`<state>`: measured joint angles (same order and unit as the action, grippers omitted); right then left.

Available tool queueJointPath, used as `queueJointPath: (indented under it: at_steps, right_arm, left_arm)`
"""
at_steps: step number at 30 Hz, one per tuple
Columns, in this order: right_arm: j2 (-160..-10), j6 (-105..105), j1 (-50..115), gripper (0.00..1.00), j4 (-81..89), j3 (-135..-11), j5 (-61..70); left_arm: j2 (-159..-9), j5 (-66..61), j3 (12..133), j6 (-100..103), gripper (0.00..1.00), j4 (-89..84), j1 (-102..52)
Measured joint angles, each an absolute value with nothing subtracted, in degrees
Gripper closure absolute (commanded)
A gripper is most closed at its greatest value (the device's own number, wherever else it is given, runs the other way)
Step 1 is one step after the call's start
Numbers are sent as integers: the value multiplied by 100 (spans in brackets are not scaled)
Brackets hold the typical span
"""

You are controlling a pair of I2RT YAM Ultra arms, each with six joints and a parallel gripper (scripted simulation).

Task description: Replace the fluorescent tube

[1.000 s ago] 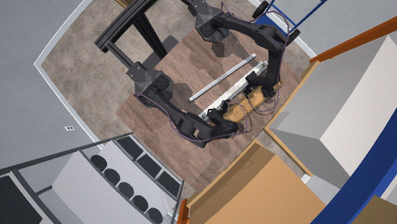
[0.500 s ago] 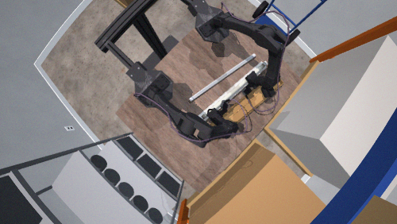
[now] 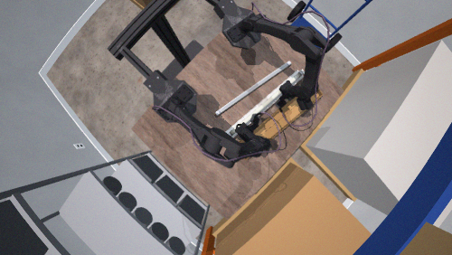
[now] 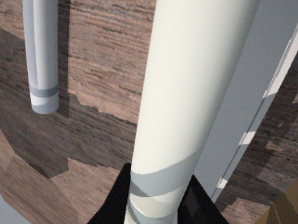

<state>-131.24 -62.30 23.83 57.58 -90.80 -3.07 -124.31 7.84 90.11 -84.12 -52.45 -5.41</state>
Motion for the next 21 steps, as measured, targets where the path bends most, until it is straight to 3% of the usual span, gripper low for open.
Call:
queueJointPath:
  at_steps: [21]
  right_arm:
    - [-12516, -6123, 2550, 89, 4657, -8064, -661]
  left_arm:
    - [-11780, 858, 7865, -8495, 89, -3955, -572]
